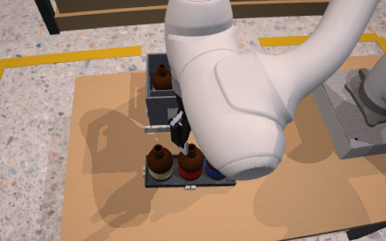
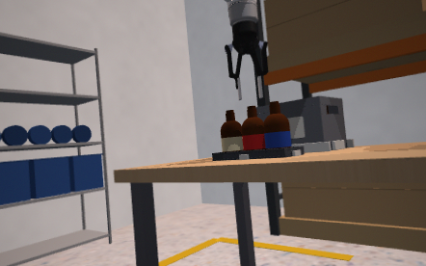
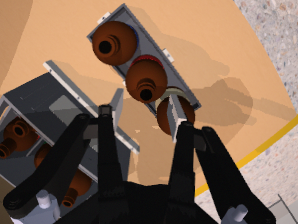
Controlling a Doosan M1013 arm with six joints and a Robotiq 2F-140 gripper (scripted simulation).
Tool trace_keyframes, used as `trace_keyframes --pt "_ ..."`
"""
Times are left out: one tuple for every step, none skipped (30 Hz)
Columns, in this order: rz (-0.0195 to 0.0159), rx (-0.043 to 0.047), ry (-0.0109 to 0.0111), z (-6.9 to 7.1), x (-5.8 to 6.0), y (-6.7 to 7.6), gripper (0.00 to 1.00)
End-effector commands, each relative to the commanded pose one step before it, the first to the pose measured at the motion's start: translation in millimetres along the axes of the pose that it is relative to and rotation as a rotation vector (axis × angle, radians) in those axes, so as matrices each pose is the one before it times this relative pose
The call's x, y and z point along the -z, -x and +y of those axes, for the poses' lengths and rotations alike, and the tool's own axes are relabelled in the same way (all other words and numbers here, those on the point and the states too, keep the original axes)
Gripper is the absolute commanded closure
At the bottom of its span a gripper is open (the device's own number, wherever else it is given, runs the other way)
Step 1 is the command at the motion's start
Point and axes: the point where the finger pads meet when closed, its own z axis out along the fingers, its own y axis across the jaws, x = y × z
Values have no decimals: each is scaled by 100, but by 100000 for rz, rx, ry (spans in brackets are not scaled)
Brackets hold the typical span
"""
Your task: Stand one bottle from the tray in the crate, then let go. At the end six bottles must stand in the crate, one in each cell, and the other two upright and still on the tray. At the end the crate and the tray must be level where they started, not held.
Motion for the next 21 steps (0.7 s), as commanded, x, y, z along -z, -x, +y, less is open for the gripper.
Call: trace_keyframes --pt "-236 345 -206 140 -269 -238 62" --pt "0 0 0 0 0 0 62" --pt "0 0 0 0 0 0 62" --pt "0 0 0 0 0 0 62" --pt "0 0 0 0 0 0 62" --pt "0 0 0 0 0 0 62" --pt "0 0 0 0 0 0 62" --pt "0 0 0 0 -1 0 62" --pt "0 0 0 0 -4 0 62" --pt "0 0 0 0 -7 0 62" --pt "0 0 0 0 -11 0 62" --pt "0 0 0 0 -16 0 62" --pt "0 0 0 0 -21 0 62" --pt "0 0 0 0 -27 0 62" --pt "0 0 0 0 -33 0 62" --pt "0 0 0 0 -40 0 62" --pt "0 0 0 0 -47 0 62" --pt "0 0 0 0 -54 0 62" --pt "0 0 0 0 -61 0 62" --pt "0 0 0 0 -68 0 62" --pt "0 0 0 0 -75 0 62"
